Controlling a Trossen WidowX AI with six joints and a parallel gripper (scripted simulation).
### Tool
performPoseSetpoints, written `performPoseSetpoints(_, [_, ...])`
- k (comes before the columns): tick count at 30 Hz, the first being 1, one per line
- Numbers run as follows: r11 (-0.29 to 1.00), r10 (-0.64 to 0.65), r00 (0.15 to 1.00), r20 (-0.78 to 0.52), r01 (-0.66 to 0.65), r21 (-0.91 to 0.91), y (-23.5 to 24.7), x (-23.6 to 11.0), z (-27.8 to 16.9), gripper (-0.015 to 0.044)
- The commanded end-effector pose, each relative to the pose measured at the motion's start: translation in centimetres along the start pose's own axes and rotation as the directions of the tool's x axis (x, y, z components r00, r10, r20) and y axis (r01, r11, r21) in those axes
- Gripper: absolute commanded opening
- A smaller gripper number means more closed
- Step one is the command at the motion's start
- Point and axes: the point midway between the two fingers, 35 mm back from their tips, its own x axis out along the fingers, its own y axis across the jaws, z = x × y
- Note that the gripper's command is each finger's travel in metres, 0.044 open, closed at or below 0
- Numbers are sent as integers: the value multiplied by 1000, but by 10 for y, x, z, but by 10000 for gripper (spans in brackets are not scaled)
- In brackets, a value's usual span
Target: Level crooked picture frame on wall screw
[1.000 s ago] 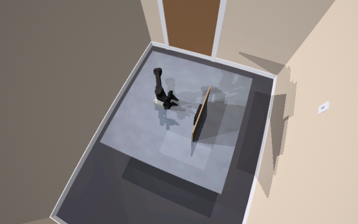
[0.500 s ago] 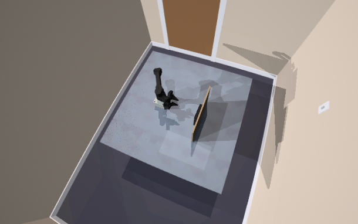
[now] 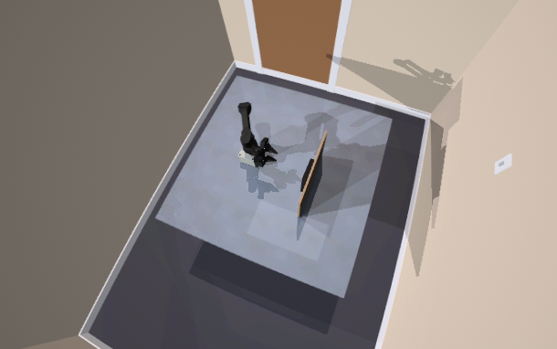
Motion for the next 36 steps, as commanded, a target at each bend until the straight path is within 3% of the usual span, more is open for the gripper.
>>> performPoseSetpoints(1, [1000,1,1000,-5,-1,0,0,0,-1,260])
performPoseSetpoints(12, [1000,-6,1000,1,6,9,1,3,2,260])
performPoseSetpoints(27, [987,8,1000,-2,-7,160,20,70,13,260])
performPoseSetpoints(36, [987,9,1000,-2,-9,163,21,73,11,260])
